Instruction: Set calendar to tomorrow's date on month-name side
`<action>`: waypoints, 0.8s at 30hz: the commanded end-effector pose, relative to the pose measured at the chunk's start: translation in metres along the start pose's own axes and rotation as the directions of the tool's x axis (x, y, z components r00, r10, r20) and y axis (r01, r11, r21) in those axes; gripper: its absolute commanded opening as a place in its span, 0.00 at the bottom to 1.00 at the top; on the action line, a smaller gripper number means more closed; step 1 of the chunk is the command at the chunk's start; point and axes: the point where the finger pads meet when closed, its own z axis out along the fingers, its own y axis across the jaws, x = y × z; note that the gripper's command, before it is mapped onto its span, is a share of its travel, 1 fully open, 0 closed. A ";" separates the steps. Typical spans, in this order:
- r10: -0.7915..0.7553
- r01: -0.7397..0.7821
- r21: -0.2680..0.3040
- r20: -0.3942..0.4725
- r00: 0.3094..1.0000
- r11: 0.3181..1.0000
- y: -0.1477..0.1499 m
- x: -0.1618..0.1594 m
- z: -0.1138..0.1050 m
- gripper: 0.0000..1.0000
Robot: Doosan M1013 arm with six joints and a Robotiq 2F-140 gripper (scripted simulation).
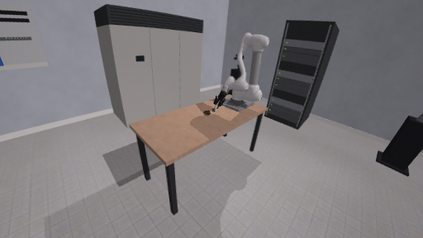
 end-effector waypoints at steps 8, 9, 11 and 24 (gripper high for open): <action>0.000 0.000 0.001 0.000 1.000 1.000 0.000 -0.001 -0.001 0.17; 0.000 0.000 0.001 -0.001 1.000 1.000 0.000 -0.001 -0.001 0.17; 0.000 0.000 -0.004 -0.013 1.000 1.000 0.002 -0.001 0.000 0.17; 0.000 0.000 0.001 -0.259 0.966 1.000 0.000 -0.005 -0.001 0.17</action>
